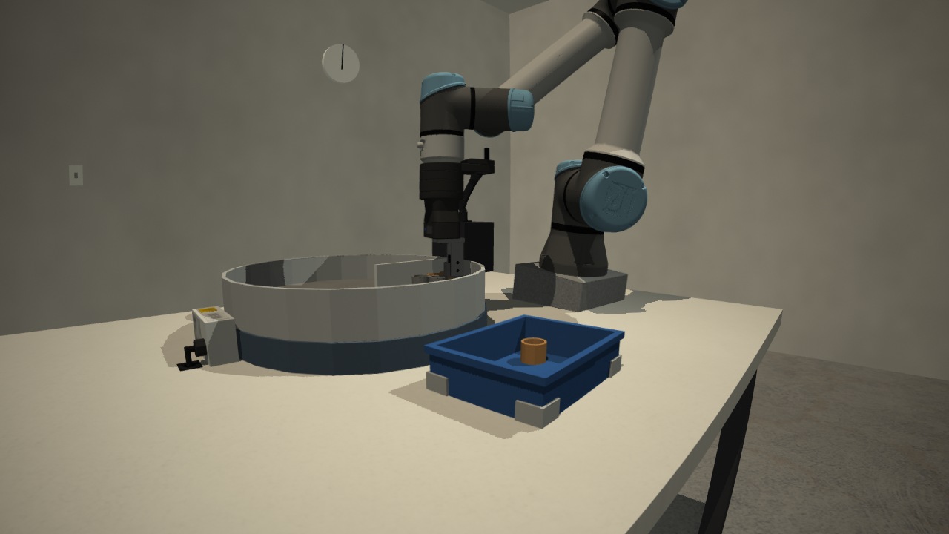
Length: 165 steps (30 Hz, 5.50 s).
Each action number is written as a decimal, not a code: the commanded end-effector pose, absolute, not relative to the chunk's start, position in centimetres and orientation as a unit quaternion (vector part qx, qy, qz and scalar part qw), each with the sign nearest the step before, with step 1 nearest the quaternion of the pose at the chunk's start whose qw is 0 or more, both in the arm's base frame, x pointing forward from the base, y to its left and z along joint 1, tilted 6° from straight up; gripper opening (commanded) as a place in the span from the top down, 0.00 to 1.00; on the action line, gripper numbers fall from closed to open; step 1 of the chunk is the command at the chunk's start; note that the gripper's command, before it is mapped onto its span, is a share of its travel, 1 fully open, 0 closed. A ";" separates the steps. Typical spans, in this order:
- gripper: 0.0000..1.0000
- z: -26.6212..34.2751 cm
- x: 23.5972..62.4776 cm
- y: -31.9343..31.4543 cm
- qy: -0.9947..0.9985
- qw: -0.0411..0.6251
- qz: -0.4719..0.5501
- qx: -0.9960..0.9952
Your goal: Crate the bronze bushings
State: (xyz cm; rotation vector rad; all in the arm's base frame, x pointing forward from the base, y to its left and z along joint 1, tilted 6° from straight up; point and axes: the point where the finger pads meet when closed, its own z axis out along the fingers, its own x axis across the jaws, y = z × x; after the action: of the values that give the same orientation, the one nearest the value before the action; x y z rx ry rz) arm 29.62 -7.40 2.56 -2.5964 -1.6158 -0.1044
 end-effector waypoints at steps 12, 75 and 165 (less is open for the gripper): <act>1.00 3.3 29.6 -7.5 -0.528 0.040 -0.034 -0.848; 1.00 10.6 29.5 -8.3 -0.528 0.040 -0.035 -0.848; 1.00 5.7 46.3 -13.9 -0.528 0.041 -0.035 -0.848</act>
State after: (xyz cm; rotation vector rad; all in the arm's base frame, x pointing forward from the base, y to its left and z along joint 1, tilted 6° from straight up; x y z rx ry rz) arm 46.24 -13.87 5.62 -2.5945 -1.6149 -0.1038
